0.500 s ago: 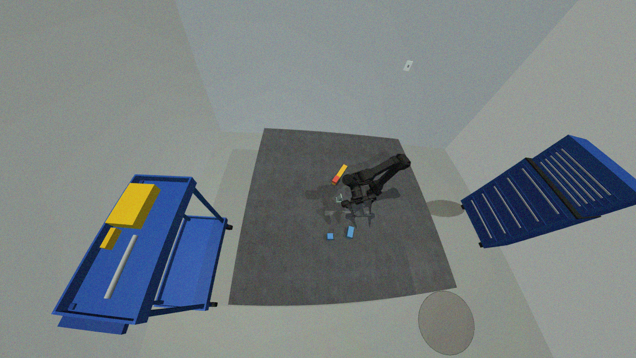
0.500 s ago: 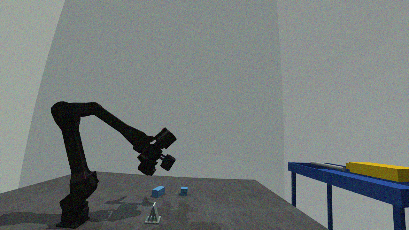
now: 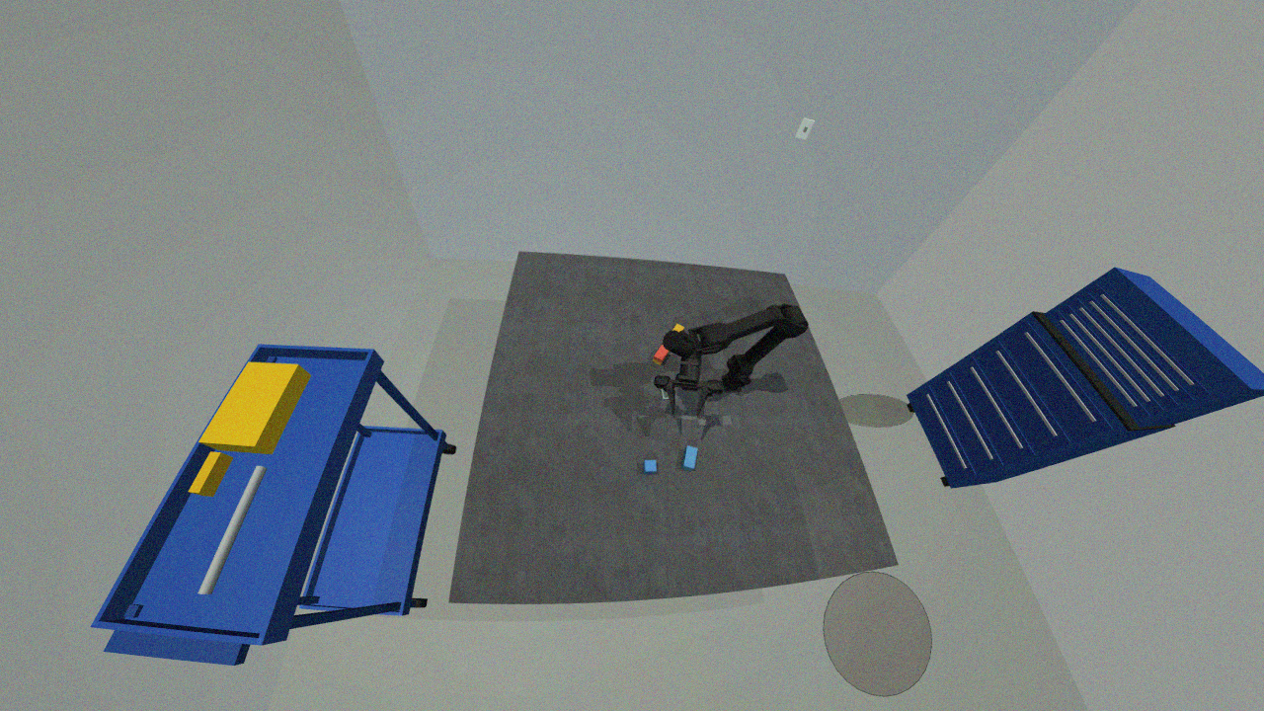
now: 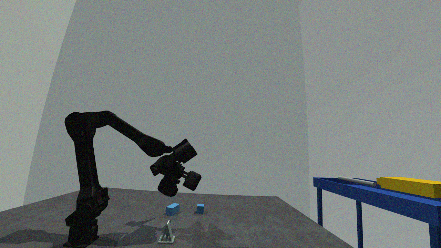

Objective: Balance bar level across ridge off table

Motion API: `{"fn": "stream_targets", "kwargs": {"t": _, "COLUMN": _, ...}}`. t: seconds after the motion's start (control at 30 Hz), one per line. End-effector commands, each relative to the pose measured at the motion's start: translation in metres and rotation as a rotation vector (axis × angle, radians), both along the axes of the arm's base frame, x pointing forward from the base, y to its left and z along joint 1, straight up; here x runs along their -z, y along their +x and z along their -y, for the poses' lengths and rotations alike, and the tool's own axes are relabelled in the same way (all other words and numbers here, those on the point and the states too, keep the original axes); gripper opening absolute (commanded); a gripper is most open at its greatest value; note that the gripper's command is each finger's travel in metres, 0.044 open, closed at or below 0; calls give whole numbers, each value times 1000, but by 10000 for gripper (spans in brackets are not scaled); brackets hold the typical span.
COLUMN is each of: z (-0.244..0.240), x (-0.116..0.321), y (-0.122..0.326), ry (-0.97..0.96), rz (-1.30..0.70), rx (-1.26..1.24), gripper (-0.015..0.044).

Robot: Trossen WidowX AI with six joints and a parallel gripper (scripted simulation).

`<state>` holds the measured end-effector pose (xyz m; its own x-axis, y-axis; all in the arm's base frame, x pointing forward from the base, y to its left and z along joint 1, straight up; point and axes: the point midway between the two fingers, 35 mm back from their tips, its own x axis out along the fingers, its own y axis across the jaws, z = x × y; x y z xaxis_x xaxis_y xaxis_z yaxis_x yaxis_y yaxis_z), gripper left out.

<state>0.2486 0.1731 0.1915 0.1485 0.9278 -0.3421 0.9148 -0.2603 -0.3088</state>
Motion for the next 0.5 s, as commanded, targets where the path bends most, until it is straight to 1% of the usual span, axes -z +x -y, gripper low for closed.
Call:
{"fn": "stream_targets", "kwargs": {"t": 0.0, "z": 17, "x": 7, "y": 17, "ry": -73, "rz": 28, "rx": 66, "gripper": 315}}
{"fn": "stream_targets", "kwargs": {"t": 0.23, "z": 57, "x": 20, "y": 42, "ry": -233, "rz": 76, "rx": 178, "gripper": 315}}
{"fn": "stream_targets", "kwargs": {"t": 0.47, "z": 102, "x": 33, "y": 57, "ry": -406, "rz": 99, "rx": 259, "gripper": 315}}
